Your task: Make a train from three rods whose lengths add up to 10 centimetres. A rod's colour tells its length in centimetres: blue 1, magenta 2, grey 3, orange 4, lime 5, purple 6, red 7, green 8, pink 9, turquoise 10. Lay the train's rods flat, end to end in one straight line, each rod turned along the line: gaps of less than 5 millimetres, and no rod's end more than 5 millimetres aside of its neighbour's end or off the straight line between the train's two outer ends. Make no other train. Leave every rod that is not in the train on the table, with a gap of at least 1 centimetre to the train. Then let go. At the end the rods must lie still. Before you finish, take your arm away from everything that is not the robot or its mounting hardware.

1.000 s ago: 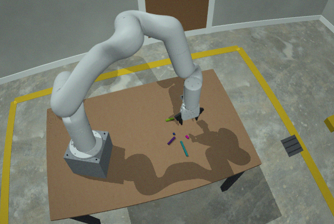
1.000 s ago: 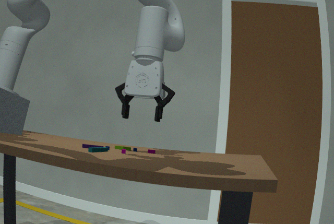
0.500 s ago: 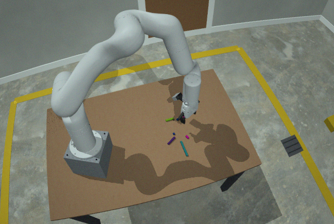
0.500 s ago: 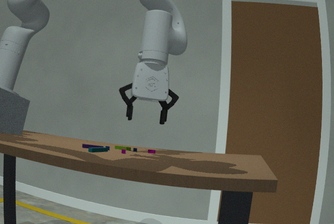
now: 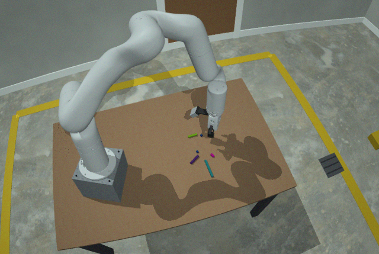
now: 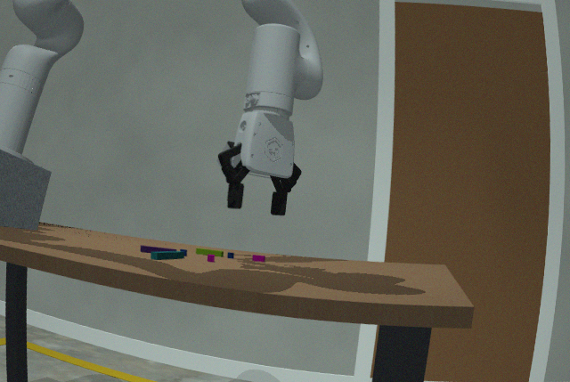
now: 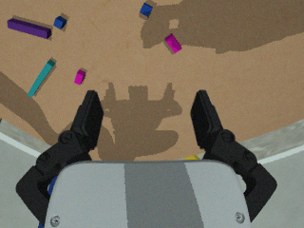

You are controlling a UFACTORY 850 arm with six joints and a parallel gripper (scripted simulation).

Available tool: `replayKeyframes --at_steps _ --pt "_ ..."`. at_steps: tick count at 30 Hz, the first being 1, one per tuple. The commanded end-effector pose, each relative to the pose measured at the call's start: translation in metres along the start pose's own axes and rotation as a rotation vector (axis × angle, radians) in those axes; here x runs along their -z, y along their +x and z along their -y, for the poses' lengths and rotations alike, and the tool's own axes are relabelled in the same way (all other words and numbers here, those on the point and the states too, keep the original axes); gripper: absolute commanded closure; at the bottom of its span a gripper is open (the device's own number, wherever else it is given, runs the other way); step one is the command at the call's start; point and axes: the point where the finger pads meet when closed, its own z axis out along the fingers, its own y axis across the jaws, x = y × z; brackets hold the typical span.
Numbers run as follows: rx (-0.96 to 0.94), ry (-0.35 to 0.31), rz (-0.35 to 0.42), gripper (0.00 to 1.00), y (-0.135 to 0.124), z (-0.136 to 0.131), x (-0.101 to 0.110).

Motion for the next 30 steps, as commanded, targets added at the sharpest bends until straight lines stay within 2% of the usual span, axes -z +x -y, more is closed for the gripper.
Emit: replayKeyframes --at_steps 1,4,6,17,27,28,30 --pt "0.165 -0.031 0.001 0.0 0.002 -0.008 0.0" --pt "0.198 -0.031 0.001 0.0 0.003 -0.01 -0.001" --pt "0.32 -0.031 0.003 0.0 0.006 -0.016 -0.001" --pt "0.653 -0.031 0.009 0.0 0.013 -0.032 -0.004" --pt "0.715 -0.031 0.01 0.0 0.015 -0.035 -0.004" --pt "0.715 -0.031 0.01 0.76 0.015 -0.035 -0.004" --pt "0.715 -0.031 0.01 0.76 0.015 -0.035 -0.004"
